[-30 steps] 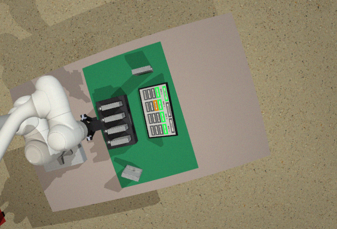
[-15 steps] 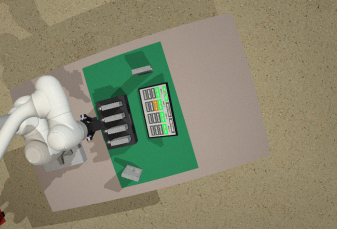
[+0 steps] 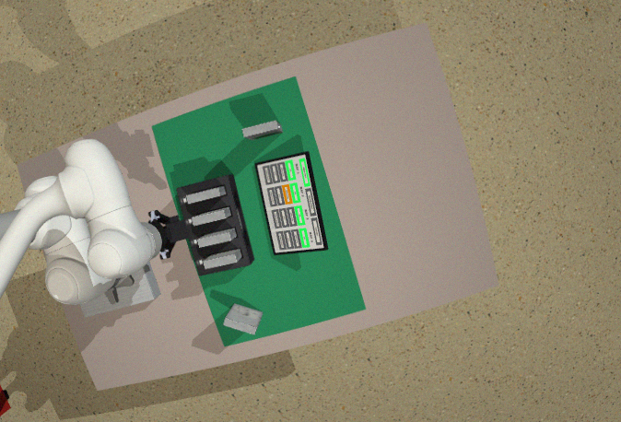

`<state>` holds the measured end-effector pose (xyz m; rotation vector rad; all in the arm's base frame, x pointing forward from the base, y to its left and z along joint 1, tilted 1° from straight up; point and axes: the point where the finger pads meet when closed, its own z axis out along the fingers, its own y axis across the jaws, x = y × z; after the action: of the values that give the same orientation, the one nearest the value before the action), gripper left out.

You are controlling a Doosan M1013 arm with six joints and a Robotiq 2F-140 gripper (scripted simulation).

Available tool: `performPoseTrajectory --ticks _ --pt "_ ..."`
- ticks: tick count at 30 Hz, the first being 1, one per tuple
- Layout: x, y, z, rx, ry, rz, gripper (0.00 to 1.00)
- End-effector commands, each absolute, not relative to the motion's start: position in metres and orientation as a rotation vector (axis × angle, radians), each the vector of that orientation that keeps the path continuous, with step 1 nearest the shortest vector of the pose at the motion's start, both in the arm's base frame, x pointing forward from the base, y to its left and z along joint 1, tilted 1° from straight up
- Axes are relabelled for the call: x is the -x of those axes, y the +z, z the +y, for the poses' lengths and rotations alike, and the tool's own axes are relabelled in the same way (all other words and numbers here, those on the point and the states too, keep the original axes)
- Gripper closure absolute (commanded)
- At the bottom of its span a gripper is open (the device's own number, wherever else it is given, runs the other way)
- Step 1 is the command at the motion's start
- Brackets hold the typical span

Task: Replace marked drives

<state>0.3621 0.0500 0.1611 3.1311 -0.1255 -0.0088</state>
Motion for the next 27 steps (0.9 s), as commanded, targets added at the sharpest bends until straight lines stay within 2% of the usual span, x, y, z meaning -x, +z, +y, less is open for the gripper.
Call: performPoseTrajectory --ticks 1,27 --pt "-0.362 0.158 0.05 -3.132 -0.008 -0.126 0.9" --pt "-0.362 0.101 0.051 -3.132 -0.008 -0.126 0.9"
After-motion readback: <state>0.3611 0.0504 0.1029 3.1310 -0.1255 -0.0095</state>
